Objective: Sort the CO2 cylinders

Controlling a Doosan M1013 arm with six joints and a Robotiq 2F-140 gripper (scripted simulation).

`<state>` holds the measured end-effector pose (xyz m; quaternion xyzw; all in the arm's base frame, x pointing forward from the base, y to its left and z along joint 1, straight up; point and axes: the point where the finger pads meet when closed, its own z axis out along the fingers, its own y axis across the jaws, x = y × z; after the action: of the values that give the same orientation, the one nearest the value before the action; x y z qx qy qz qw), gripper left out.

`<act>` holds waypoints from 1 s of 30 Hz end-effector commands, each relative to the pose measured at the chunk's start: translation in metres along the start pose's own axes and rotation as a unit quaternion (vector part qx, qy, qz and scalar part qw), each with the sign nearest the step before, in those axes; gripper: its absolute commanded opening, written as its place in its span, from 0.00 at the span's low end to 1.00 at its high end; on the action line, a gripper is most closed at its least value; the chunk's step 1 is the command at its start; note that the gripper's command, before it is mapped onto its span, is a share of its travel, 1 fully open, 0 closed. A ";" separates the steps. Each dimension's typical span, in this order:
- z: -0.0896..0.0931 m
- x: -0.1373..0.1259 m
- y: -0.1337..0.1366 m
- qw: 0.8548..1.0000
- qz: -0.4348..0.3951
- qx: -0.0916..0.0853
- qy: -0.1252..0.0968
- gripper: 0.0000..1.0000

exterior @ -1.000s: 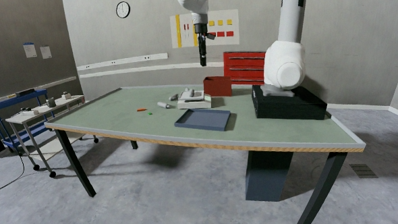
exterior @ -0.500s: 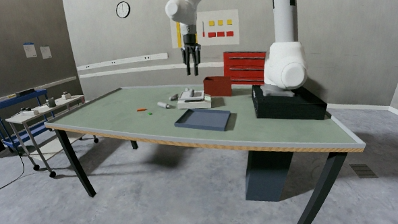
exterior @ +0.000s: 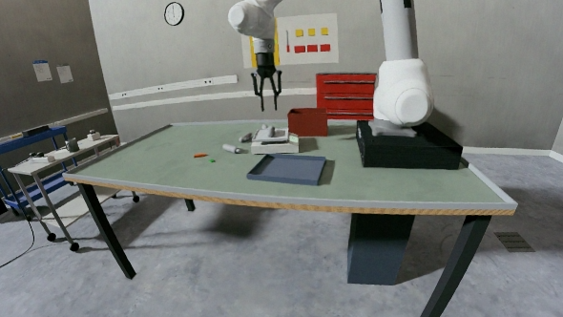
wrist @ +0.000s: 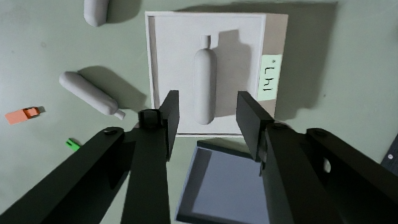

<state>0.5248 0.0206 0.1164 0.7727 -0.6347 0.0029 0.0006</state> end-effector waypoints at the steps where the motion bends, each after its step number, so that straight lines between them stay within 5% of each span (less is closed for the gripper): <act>1: 0.005 0.000 0.000 1.000 0.000 0.001 -0.001 0.40; 30: 0.096 0.000 0.000 1.000 0.000 0.000 -0.001 0.40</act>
<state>0.5251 0.0197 0.0236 0.7729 -0.6345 0.0026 0.0004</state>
